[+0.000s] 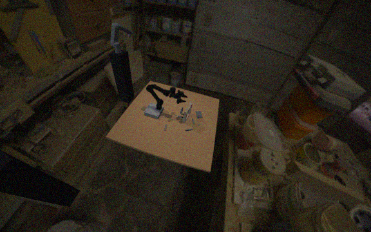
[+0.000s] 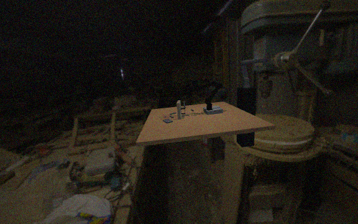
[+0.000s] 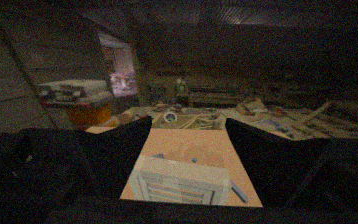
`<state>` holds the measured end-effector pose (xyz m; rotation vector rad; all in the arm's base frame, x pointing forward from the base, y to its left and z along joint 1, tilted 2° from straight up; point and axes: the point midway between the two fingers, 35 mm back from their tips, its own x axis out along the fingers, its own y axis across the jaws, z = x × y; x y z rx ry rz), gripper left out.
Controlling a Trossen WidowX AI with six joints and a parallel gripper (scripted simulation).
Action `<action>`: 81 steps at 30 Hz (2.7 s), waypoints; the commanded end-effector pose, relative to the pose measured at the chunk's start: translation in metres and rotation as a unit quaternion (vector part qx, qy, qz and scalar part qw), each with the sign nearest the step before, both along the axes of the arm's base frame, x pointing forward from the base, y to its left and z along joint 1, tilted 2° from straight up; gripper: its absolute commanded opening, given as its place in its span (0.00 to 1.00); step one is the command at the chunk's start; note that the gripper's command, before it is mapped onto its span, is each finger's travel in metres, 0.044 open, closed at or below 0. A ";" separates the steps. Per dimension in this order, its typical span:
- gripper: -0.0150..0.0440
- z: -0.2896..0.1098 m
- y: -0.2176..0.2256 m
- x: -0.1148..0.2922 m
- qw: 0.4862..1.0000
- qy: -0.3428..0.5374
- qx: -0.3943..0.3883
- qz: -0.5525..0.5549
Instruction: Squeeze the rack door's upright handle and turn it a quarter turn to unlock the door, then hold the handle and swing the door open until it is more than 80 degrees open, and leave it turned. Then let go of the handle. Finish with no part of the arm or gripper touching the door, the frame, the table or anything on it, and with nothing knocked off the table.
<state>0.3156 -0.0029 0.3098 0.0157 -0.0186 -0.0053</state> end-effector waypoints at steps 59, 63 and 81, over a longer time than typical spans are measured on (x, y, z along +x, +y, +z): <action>0.76 -0.082 -0.019 0.023 0.807 0.589 0.040 -0.027; 0.76 -0.084 -0.020 0.017 0.780 0.623 0.044 -0.029; 0.76 -0.094 -0.021 0.006 0.725 0.686 0.052 -0.032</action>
